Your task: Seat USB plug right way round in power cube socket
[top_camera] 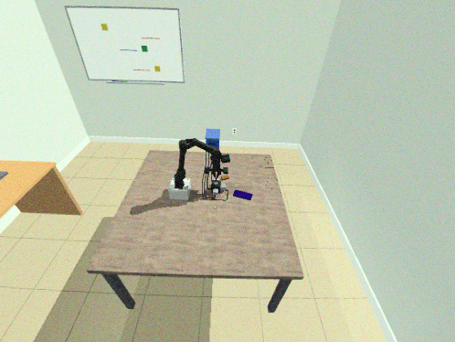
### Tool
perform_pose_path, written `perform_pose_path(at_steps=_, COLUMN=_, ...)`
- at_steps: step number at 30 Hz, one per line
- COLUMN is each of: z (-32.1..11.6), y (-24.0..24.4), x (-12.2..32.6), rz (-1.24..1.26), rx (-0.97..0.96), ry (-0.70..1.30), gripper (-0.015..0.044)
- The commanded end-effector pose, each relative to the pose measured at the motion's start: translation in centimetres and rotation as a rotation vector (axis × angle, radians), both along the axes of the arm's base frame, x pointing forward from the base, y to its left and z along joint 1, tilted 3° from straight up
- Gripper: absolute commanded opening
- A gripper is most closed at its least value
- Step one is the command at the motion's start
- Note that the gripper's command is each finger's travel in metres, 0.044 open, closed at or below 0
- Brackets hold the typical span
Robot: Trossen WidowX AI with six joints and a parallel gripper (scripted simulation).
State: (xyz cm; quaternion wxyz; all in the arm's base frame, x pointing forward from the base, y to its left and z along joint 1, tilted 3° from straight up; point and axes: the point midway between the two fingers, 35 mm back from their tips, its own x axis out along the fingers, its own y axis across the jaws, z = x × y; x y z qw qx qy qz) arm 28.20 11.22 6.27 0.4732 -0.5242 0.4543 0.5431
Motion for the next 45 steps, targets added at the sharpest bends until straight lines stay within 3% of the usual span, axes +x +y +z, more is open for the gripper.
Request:
perform_pose_path(at_steps=1, z=0.34, y=0.01, x=0.05, rz=0.002, rx=0.001, ry=-0.002, gripper=0.0)
perform_pose_path(at_steps=19, z=1.02, y=-0.04, x=0.03, rz=-0.039, rx=0.0, ry=0.001, gripper=0.0)
perform_pose_path(at_steps=45, z=0.94, y=-0.04, x=0.01, rz=-0.72, rx=-0.002, ry=0.027, gripper=0.0)
